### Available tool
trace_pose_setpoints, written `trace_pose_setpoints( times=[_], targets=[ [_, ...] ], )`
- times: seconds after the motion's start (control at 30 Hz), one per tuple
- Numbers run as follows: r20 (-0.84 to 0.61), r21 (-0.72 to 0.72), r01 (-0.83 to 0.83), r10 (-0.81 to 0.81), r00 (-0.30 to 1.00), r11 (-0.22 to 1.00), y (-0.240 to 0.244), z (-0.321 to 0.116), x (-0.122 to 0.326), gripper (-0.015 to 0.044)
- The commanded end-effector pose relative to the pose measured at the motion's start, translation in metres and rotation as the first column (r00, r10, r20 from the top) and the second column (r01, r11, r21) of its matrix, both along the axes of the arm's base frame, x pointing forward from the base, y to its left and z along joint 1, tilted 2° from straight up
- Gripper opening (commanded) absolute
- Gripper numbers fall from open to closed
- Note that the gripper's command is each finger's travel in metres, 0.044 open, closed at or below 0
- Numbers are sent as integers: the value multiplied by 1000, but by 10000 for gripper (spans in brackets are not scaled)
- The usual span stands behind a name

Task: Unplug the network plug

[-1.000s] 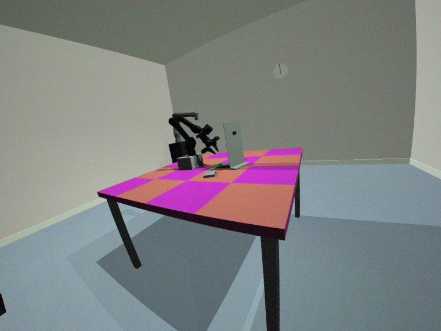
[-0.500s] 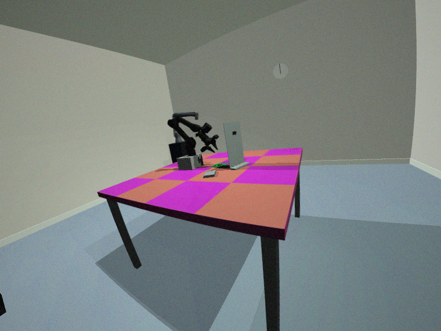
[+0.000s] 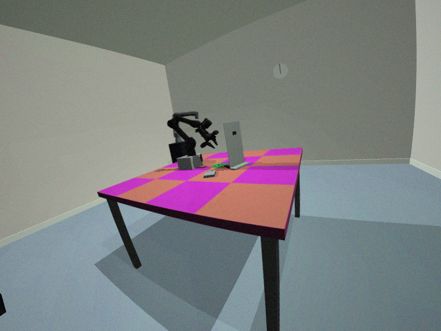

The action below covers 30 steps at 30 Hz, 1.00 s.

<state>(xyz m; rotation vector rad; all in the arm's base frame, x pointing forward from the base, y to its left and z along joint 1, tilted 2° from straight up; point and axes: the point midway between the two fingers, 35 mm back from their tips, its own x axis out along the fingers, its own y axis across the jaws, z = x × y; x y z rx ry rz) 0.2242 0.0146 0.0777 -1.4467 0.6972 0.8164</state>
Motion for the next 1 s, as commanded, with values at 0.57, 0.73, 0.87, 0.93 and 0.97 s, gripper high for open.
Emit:
trace_pose_setpoints(
  times=[0.57, 0.73, 0.87, 0.93, 0.97],
  targets=[
    [3, 2, -13, 12, 1000, 1000, -1, 69, -6, 156],
    [3, 3, -13, 13, 1000, 1000, -1, 74, -8, 209],
    [3, 3, -13, 13, 1000, 1000, -1, 74, -8, 314],
    [3, 3, -13, 13, 1000, 1000, -1, 74, -8, 366],
    [3, 3, -13, 13, 1000, 1000, -1, 74, -8, 392]
  ],
)
